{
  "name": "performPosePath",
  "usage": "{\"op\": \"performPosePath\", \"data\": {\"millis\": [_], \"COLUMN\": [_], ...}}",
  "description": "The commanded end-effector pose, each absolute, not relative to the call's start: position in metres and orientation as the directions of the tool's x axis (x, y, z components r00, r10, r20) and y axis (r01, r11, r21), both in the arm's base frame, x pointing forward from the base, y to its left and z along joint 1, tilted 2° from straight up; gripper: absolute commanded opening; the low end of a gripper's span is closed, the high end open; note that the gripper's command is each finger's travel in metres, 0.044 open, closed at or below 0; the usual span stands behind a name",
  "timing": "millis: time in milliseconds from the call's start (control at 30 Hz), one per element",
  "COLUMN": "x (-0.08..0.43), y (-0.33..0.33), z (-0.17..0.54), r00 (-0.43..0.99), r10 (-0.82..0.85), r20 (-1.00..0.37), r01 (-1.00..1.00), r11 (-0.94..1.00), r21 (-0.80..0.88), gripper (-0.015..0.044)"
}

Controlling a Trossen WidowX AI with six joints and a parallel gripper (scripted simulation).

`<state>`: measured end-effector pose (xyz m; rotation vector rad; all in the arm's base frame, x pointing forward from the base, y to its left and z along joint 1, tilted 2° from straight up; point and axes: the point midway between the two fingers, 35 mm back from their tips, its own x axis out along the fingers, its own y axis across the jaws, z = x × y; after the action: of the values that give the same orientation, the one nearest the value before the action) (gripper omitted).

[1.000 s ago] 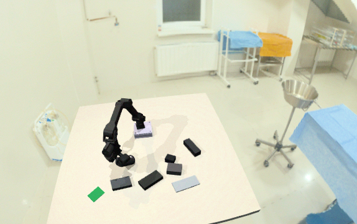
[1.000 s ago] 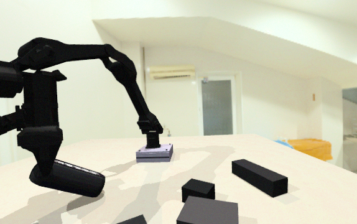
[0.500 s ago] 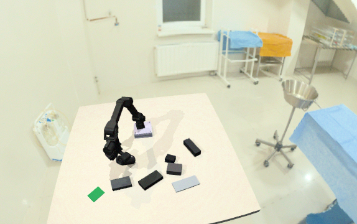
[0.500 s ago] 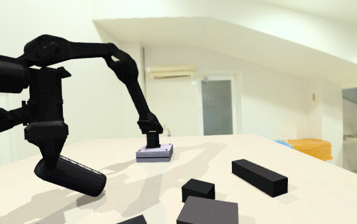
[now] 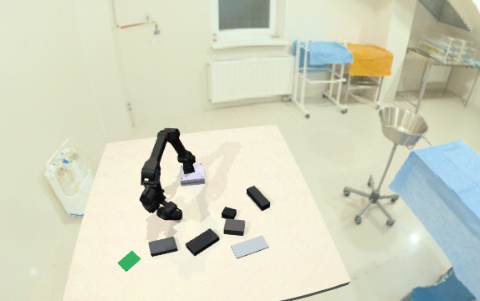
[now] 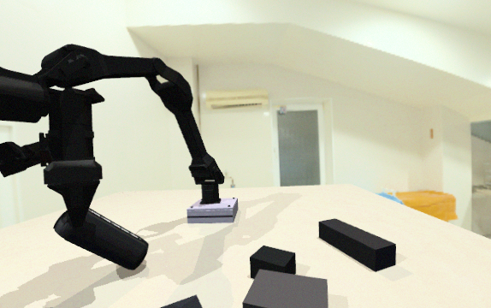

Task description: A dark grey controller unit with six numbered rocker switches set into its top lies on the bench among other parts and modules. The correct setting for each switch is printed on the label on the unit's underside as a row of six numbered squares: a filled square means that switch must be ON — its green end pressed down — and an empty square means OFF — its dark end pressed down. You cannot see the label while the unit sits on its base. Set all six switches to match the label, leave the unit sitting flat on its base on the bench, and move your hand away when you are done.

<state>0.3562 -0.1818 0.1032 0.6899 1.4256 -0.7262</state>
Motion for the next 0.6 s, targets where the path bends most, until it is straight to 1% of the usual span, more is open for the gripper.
{"op": "performPosePath", "data": {"millis": [0,567], "x": [0.3515,0.3440], "y": [-0.1765,-0.1665], "z": [0.1035,0.1091], "r00": [0.002,0.001], "r10": [-0.023,-0.022], "r20": [-1.000,-1.000], "r01": [0.793,0.793], "r11": [0.609,0.609], "r21": [-0.012,-0.012], "gripper": [0.0335,0.0335]}}
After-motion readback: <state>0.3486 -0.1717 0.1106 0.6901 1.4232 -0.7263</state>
